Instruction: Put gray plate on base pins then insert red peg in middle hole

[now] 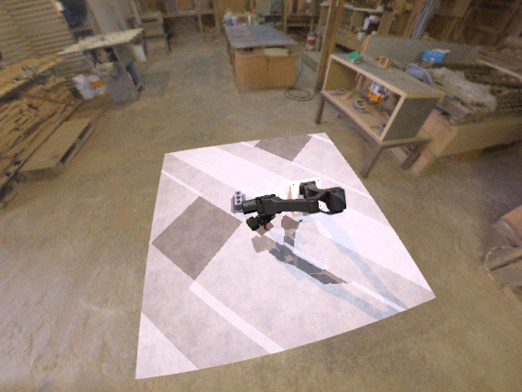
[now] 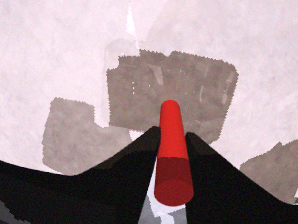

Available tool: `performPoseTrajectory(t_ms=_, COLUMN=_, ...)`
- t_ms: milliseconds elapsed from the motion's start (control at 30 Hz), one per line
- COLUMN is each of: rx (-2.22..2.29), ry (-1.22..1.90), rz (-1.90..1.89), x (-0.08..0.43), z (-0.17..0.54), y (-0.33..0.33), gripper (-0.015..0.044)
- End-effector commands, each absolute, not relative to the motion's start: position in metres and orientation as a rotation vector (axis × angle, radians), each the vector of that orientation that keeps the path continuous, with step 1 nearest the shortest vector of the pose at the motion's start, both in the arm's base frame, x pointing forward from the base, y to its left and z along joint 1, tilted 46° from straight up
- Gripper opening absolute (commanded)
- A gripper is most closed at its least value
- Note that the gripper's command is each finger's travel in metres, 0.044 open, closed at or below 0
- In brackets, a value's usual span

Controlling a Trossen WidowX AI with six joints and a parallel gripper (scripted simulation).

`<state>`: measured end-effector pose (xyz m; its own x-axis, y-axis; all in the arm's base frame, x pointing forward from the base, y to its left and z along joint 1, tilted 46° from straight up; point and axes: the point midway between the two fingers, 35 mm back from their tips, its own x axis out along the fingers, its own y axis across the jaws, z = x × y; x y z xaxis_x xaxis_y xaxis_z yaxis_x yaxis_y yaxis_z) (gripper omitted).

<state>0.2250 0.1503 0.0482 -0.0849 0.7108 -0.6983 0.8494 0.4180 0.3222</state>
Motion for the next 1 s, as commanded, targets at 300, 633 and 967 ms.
performPoseTrajectory(t_ms=300, rx=1.338, ry=1.836, rz=-0.216, x=0.230, z=0.060, y=0.136, gripper=0.0000)
performPoseTrajectory(t_ms=633, rx=1.334, ry=1.833, rz=-0.222, x=0.237, z=0.079, y=0.114, gripper=0.0000)
performPoseTrajectory(t_ms=967, rx=1.335, ry=1.835, rz=-0.220, x=0.241, z=0.101, y=0.091, gripper=0.0000)
